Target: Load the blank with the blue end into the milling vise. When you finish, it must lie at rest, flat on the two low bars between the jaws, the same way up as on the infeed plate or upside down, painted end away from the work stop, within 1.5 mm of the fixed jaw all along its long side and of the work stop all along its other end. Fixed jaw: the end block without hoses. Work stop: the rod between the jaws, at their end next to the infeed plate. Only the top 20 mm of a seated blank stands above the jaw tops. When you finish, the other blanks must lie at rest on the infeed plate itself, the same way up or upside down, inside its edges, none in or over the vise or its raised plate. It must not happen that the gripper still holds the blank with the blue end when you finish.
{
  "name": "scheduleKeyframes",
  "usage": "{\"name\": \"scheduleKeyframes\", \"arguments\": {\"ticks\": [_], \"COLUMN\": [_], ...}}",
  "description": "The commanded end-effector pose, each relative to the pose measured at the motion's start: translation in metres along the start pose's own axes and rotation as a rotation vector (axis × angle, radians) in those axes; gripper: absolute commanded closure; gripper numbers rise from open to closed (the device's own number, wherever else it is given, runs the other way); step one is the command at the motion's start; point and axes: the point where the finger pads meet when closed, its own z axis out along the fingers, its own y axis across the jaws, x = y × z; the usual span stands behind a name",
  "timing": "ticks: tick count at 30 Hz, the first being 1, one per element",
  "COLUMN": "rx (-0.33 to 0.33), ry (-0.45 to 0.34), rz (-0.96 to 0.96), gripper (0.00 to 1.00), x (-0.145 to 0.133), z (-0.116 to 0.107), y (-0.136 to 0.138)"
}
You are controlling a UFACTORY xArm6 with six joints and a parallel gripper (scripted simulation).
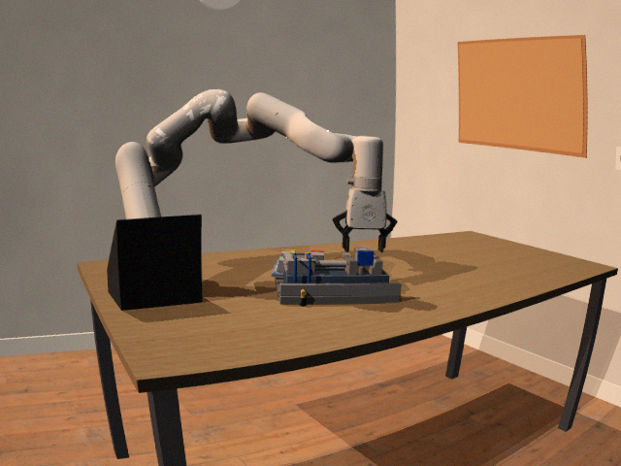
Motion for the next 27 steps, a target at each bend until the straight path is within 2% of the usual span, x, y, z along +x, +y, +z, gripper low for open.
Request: {"name": "scheduleKeyframes", "arguments": {"ticks": [1, 27], "rx": [-0.004, -0.004], "ry": [0.000, 0.000], "rz": [-0.001, -0.001], "gripper": [0.00, 0.00], "x": [0.0004, 0.0004], "z": [-0.0037, -0.0075], "y": [0.0014, 0.0014]}}
